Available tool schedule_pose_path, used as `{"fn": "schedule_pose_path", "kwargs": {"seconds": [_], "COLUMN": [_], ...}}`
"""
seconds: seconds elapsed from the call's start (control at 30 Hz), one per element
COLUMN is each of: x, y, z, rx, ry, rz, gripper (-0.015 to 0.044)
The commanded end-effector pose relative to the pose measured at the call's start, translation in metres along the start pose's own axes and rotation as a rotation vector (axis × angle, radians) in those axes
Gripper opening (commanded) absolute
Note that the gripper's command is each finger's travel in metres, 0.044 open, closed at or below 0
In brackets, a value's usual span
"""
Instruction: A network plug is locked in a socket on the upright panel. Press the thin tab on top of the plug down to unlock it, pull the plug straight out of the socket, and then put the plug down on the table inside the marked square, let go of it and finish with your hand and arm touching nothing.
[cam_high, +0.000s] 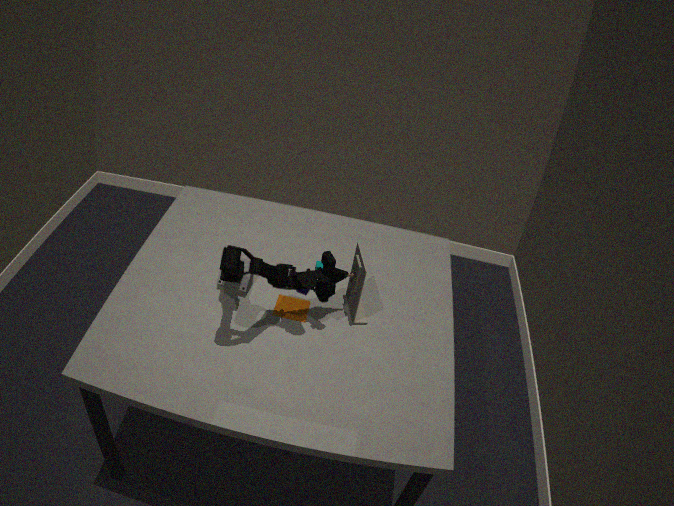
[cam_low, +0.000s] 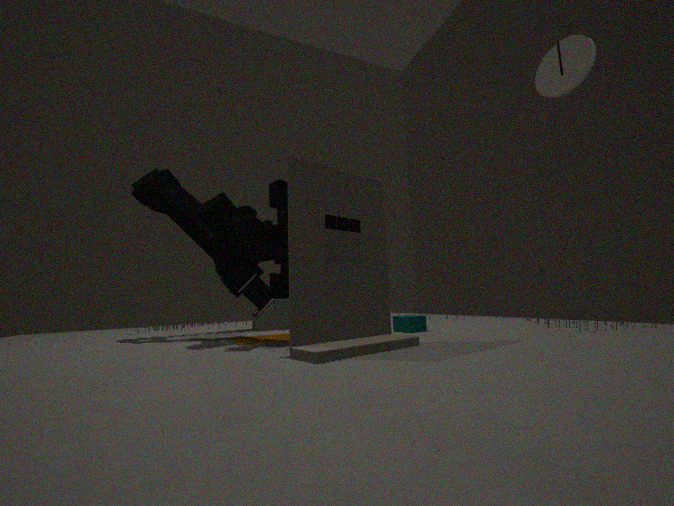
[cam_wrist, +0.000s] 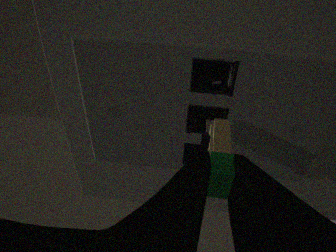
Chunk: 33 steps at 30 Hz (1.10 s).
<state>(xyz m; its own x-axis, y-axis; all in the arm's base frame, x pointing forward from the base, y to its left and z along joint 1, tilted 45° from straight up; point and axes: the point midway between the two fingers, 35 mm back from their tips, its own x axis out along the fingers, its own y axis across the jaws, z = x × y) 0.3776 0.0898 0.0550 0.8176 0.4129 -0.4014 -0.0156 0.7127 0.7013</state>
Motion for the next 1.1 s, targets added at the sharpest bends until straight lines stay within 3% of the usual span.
{"fn": "schedule_pose_path", "kwargs": {"seconds": [0.0,1.07], "x": [-0.003,-0.021], "y": [0.001,0.001], "z": [0.000,-0.006], "rx": [-0.002,-0.001], "ry": [0.000,0.000], "rz": [0.004,0.003], "gripper": [0.0000,0.0000]}}
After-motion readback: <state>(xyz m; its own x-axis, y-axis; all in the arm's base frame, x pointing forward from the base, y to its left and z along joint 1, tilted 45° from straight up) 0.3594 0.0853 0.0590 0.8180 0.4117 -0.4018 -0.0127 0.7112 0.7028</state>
